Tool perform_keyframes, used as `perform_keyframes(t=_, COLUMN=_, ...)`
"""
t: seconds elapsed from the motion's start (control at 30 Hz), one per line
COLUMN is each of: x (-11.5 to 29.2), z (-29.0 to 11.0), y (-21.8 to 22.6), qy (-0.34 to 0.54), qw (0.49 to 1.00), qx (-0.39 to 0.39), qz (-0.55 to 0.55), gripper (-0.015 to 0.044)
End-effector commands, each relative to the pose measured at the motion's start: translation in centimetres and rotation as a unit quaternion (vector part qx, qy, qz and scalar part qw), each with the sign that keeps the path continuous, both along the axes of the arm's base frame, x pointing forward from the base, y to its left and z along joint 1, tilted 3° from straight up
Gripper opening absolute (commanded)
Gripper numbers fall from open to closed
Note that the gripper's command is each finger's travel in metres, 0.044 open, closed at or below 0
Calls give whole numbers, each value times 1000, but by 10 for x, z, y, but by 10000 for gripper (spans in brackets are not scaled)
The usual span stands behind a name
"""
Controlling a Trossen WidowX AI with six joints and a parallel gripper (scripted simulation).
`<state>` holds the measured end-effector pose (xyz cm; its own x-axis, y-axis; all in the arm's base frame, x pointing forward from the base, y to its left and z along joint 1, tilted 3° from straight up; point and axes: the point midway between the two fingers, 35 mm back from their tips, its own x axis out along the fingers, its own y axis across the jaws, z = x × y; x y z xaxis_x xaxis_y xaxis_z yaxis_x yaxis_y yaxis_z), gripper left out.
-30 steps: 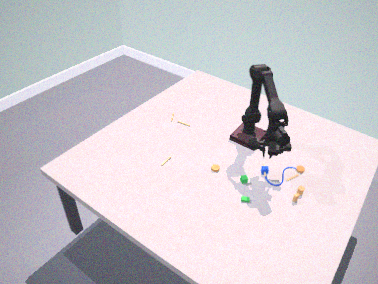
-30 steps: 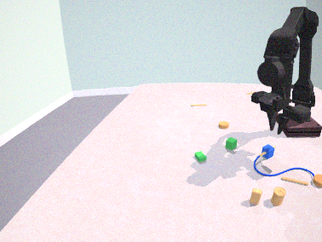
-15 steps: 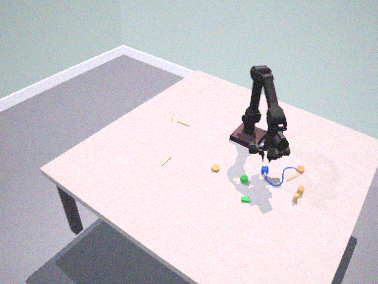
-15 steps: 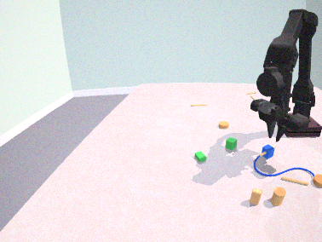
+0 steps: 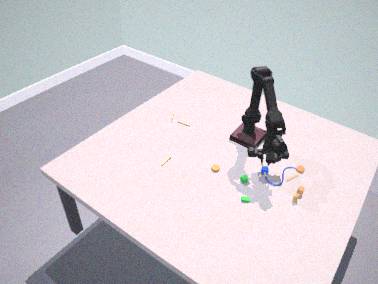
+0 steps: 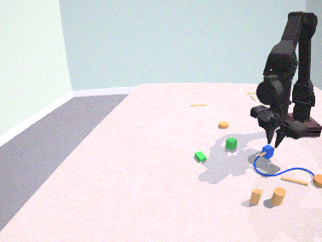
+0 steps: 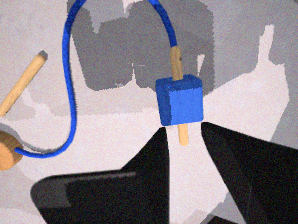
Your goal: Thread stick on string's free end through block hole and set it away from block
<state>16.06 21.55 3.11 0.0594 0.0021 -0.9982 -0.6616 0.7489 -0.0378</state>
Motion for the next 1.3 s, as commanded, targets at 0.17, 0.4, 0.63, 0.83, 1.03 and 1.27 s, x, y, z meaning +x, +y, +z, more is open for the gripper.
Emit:
perform_keyframes(t=0.17, x=-1, z=-17, y=-3, qy=2, qw=1000, qx=-3, qz=1, gripper=123)
perform_keyframes(t=0.4, x=-1, z=-18, y=-3, qy=2, qw=1000, qx=-3, qz=1, gripper=123)
perform_keyframes(t=0.63, x=-1, z=-18, y=-3, qy=2, qw=1000, qx=-3, qz=1, gripper=123)
perform_keyframes(t=0.83, x=-1, z=-18, y=-3, qy=2, qw=1000, qx=-3, qz=1, gripper=123)
perform_keyframes(t=1.03, x=-1, z=-18, y=-3, qy=2, qw=1000, qx=-3, qz=1, gripper=123)
perform_keyframes(t=1.27, x=-1, z=-18, y=-3, qy=2, qw=1000, qx=-3, qz=1, gripper=123)
